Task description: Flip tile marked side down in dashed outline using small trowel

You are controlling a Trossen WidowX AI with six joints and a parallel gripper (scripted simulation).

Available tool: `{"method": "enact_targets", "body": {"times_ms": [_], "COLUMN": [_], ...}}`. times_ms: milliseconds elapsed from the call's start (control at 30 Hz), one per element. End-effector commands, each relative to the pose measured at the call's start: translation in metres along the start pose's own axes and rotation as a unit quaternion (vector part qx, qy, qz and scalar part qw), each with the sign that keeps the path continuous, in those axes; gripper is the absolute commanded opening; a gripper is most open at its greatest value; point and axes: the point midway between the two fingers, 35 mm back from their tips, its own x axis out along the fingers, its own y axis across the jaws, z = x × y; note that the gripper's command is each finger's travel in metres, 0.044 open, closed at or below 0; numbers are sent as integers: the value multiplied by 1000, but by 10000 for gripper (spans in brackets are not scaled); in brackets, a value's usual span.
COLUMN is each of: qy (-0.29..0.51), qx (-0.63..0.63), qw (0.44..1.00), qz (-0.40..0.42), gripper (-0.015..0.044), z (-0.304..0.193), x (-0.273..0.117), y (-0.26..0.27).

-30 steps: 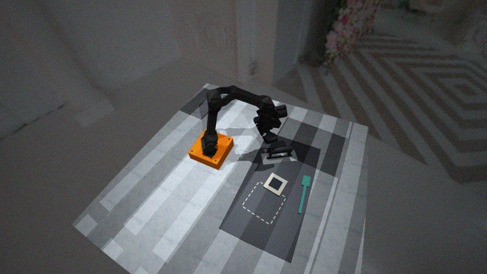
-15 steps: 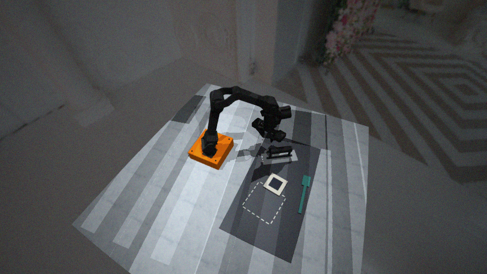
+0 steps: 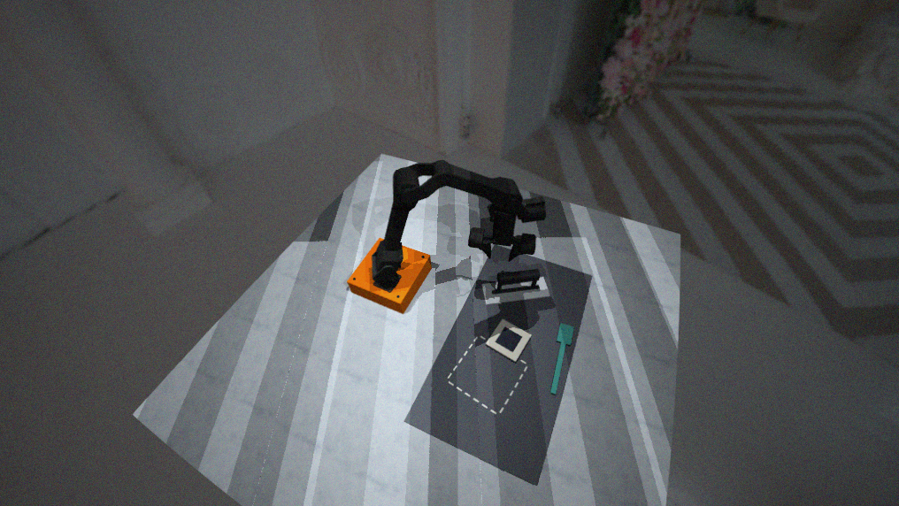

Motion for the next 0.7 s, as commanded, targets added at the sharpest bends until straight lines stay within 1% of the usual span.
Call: {"method": "enact_targets", "body": {"times_ms": [0,333,667], "qy": [-1,0,1], "qx": [-73,-244,-408], "qw": [997,970,913], "qz": [0,0,0], "gripper": [270,270,270], "z": [-3,-9,-16], "x": [-2,-5,-9], "y": [-6,-18,-30]}}
